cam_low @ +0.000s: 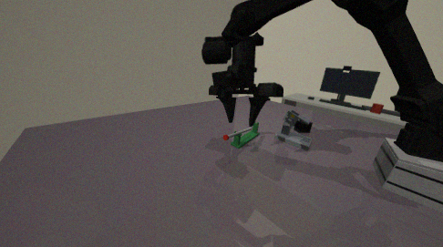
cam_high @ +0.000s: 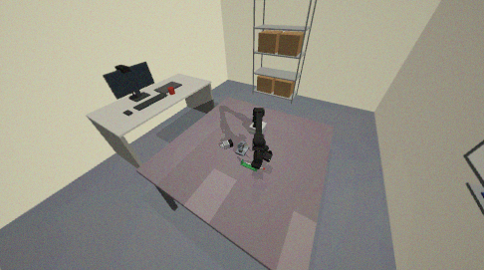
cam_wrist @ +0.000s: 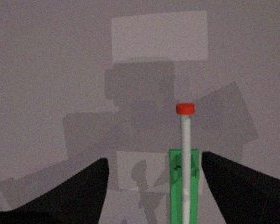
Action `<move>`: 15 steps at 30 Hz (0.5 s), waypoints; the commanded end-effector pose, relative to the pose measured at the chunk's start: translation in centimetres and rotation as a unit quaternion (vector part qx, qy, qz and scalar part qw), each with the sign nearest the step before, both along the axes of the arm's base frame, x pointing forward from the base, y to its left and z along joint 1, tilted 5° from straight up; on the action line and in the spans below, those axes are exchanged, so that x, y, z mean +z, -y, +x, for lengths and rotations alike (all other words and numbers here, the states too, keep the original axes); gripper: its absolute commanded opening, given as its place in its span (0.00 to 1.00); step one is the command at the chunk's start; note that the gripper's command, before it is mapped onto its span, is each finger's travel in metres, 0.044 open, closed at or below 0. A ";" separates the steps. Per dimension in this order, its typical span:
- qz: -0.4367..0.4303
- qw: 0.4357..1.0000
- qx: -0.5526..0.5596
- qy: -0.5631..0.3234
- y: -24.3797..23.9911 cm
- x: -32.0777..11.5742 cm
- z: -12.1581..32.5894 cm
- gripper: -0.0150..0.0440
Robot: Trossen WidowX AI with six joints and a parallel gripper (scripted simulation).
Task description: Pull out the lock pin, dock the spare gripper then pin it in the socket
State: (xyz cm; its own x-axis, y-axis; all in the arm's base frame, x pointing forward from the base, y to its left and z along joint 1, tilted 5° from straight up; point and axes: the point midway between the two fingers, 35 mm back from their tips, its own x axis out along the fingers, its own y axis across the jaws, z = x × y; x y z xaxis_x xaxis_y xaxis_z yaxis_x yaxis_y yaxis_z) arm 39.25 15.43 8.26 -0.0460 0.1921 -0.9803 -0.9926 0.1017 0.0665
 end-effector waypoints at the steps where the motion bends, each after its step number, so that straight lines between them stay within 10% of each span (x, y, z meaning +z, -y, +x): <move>1: -0.004 0.999 -0.001 0.041 2.9 2.8 0.4 0.64; 15: -0.012 0.996 -0.001 0.085 6.0 4.1 0.6 0.56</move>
